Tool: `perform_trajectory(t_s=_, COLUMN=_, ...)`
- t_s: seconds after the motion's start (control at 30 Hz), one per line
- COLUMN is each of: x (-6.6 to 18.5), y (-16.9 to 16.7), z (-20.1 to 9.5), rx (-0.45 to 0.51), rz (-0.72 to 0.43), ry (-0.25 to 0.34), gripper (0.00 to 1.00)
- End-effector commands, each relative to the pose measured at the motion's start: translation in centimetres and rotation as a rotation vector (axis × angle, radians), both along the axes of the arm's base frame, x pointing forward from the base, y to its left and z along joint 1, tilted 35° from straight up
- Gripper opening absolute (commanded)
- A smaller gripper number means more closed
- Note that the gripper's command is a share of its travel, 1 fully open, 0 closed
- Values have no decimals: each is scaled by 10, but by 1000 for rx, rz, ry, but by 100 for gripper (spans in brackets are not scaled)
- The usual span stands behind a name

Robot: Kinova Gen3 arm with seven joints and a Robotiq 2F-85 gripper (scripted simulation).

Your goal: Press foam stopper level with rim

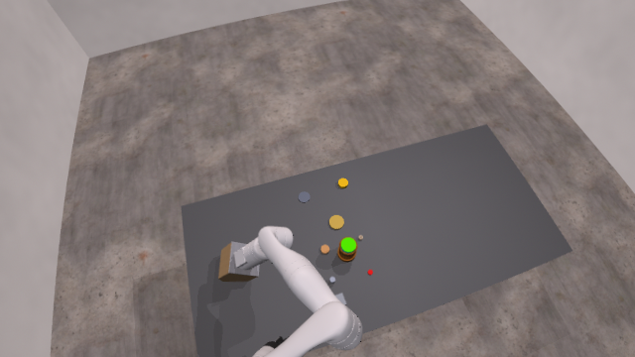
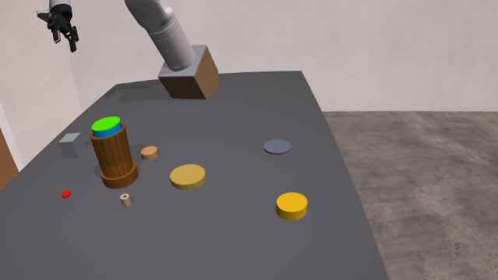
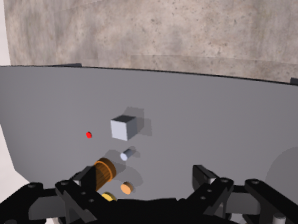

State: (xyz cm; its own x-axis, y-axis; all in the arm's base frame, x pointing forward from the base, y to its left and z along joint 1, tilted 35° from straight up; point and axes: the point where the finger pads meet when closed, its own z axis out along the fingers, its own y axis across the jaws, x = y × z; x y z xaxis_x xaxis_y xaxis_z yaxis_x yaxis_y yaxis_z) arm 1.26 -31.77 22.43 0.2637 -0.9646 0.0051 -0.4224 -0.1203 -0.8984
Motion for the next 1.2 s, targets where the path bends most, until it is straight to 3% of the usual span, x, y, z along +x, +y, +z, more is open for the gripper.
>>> perform_trajectory(t_s=0.0, x=0, y=0, z=0, rx=-1, rz=-1, ry=0, gripper=100)
perform_trajectory(t_s=0.53, x=0, y=0, z=0, rx=-1, rz=-1, ry=0, gripper=100)
perform_trajectory(t_s=0.57, x=0, y=0, z=0, rx=-1, rz=-1, ry=0, gripper=0)
perform_trajectory(t_s=0.83, x=9, y=0, z=2, rx=-15, rz=18, ry=6, gripper=0)
perform_trajectory(t_s=1.17, x=51, y=5, z=12, rx=-79, rz=102, ry=35, gripper=0)
